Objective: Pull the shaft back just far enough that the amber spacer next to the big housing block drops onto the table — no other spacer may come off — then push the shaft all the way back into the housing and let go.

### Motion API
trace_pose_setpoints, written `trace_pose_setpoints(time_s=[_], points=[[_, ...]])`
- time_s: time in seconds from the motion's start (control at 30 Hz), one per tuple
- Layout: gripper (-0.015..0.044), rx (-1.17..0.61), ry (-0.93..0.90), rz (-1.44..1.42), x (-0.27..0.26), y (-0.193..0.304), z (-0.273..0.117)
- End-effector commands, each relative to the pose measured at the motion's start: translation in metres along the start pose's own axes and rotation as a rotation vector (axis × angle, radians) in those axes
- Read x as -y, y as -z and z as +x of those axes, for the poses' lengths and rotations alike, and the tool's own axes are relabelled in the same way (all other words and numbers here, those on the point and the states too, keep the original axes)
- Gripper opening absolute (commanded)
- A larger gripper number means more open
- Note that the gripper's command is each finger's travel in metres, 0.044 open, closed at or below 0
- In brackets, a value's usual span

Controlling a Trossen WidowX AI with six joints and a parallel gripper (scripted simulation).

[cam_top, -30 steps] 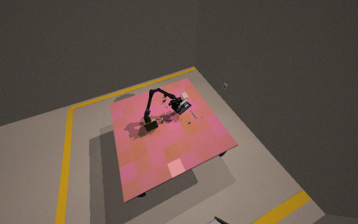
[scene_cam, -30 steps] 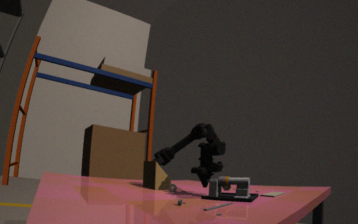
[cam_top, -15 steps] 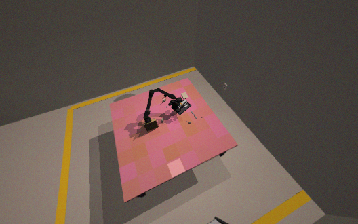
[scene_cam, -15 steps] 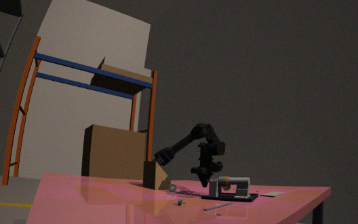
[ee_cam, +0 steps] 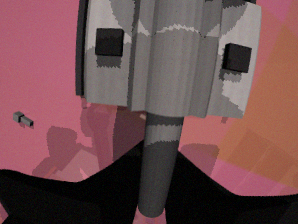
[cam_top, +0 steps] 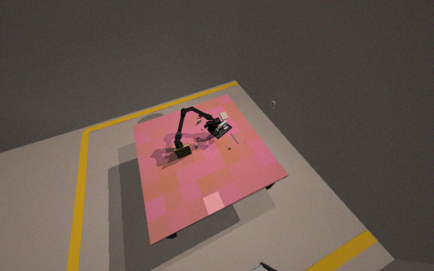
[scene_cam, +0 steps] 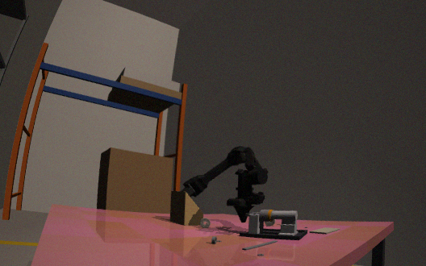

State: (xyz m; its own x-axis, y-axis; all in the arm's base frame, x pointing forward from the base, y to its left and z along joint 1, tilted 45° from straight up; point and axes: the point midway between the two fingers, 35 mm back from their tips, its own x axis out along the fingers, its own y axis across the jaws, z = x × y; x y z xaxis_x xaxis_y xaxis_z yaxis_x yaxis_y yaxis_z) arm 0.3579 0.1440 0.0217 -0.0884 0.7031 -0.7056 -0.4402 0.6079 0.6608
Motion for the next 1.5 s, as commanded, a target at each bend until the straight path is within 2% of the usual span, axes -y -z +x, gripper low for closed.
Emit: trace_pose_setpoints(time_s=[0.0,1.47], points=[[0.0,-0.001,0.003,-0.001,0.0006,0.001,-0.0003],[0.0,-0.001,0.003,-0.001,0.0007,0.0053,-0.0003]])
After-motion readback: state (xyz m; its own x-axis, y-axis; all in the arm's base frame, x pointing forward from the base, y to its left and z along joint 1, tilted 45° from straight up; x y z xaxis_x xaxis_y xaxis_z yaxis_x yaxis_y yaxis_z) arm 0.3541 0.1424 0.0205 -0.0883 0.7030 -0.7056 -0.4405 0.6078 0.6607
